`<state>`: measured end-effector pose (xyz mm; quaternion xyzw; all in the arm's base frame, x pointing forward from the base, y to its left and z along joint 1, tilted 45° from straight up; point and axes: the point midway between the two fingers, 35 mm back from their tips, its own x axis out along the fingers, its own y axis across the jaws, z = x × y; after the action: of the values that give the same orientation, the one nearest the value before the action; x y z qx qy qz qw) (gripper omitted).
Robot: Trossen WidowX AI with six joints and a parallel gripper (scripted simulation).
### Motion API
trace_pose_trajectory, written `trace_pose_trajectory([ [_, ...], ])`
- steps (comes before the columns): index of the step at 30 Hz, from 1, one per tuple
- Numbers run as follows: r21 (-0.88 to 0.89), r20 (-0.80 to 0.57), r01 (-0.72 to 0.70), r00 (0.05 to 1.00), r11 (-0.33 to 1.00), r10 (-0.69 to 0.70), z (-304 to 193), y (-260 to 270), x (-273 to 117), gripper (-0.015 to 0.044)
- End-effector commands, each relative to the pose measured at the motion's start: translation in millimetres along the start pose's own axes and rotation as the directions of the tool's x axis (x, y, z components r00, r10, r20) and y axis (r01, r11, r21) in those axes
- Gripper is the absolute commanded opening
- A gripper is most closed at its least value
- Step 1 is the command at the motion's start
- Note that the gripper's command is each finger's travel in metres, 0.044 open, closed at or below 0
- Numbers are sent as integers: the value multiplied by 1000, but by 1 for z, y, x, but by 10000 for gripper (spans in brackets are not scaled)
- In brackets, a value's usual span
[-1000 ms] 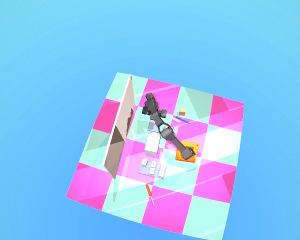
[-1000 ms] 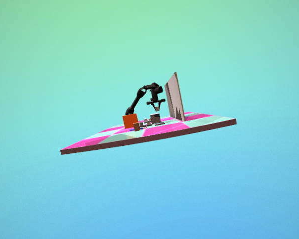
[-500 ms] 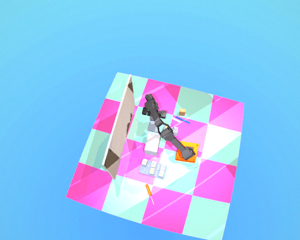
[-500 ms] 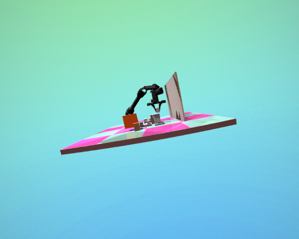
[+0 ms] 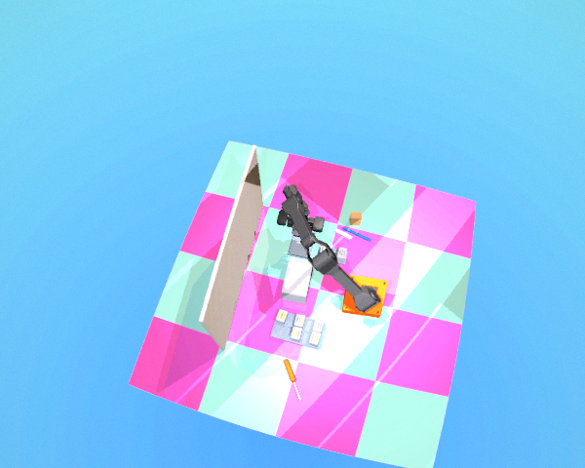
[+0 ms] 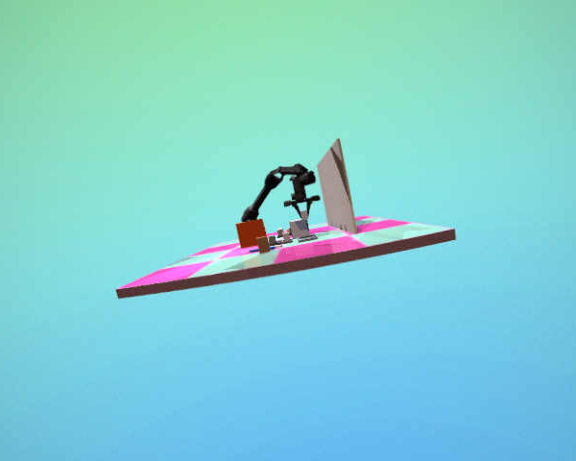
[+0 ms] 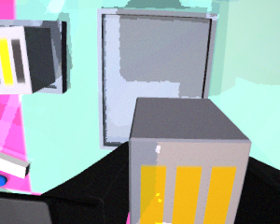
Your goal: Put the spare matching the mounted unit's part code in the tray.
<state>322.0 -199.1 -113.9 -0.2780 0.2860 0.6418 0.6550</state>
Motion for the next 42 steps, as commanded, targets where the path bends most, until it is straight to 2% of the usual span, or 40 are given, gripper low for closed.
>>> trace_pose_trajectory([
  [1,6,4,5,1000,1000,-5,0,0,4,0],
  [42,5,6,6,1000,1000,-6,1,-1,38,0],
])
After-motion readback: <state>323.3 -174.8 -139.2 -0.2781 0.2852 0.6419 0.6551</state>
